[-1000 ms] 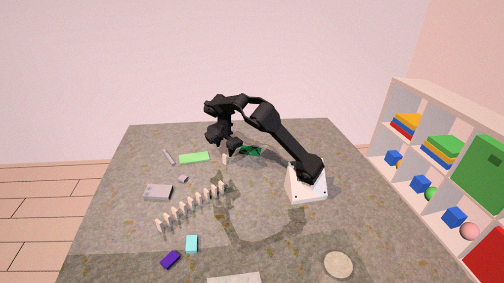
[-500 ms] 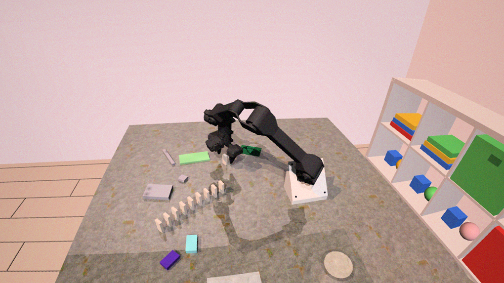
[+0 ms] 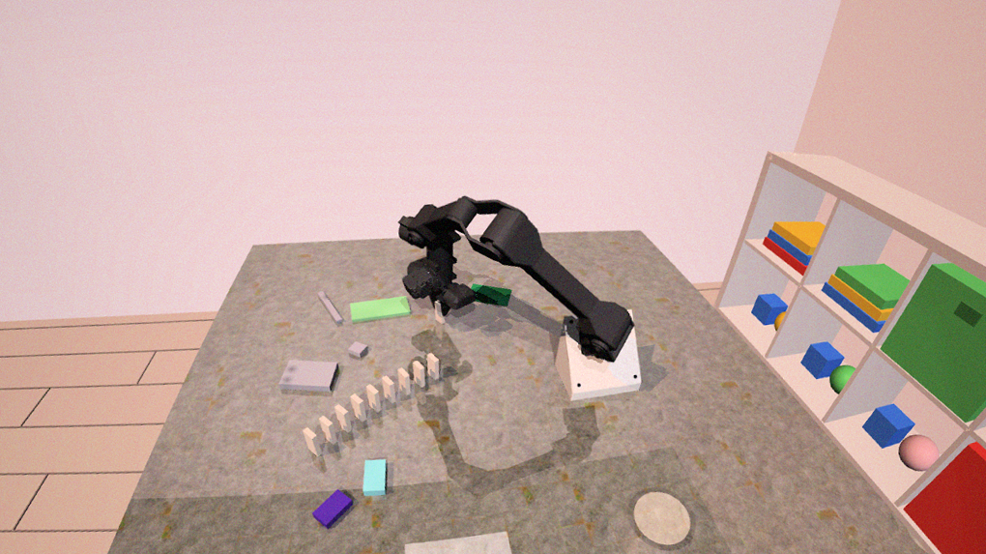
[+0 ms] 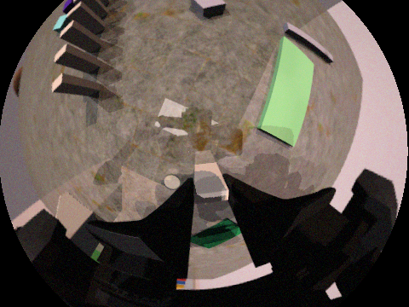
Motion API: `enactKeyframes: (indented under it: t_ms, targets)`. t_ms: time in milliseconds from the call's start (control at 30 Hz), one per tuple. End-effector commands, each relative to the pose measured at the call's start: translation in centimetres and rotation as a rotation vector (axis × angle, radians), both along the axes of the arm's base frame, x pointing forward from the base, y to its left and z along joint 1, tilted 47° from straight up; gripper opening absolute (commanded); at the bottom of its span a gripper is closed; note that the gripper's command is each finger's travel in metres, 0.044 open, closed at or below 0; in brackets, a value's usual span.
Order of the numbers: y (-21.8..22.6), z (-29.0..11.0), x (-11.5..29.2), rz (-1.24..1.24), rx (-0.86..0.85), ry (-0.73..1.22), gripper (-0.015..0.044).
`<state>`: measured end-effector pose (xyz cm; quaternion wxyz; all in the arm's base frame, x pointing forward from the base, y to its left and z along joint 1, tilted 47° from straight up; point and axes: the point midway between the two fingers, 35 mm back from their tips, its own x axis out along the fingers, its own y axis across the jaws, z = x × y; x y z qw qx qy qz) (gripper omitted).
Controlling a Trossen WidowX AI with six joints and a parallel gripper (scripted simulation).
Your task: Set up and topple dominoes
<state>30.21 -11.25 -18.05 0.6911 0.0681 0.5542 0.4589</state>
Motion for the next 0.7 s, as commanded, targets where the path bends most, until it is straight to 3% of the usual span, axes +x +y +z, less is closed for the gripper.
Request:
enactKeyframes:
  t_ms: [0,233,533,667]
  targets:
    - [0.1,0.0,0.0,-0.005,0.002,0.000,0.0107]
    - [-0.2,0.1,0.1,-0.005,0.002,0.000,0.0107]
    - [-9.4,9.1,0.4,0.000,-0.005,0.002,0.0107]
    - [-9.6,9.4,0.4,0.000,-0.005,0.002,0.0107]
